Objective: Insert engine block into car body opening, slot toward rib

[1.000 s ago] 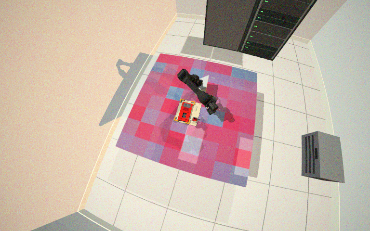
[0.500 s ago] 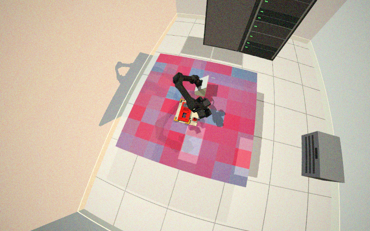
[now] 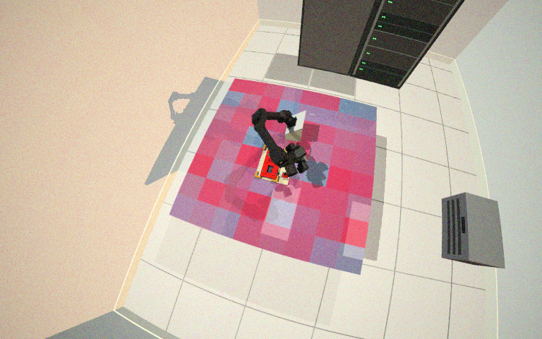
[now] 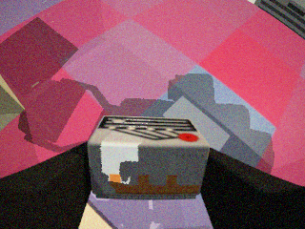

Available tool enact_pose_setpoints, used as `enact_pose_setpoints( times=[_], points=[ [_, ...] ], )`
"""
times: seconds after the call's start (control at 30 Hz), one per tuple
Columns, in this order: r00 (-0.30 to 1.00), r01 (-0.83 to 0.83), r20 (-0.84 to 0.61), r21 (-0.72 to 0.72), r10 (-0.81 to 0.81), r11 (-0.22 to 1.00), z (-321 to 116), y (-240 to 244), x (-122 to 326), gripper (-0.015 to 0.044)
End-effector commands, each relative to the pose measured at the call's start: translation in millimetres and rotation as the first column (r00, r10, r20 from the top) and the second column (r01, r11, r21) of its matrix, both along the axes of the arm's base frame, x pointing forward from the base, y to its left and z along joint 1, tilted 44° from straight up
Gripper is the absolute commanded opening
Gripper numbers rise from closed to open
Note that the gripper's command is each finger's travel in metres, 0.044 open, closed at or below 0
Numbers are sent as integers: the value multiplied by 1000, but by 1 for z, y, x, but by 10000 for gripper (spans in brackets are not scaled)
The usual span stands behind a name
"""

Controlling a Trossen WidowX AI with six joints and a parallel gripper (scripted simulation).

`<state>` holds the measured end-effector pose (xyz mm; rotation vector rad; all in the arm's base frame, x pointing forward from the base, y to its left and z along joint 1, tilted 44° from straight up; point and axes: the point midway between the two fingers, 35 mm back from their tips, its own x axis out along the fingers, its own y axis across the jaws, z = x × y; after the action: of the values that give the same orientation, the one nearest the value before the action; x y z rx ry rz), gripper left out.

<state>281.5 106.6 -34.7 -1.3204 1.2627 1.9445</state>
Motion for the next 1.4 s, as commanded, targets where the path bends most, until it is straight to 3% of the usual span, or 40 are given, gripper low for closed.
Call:
enact_pose_setpoints(
  times=[0.0, 1.37],
  points=[
    [999, 37, -42, 61, -34, 997, -4, -7, 1, 0],
    [998, 47, -52, 75, -43, 996, -54, -55, 3, 0]
  ],
)
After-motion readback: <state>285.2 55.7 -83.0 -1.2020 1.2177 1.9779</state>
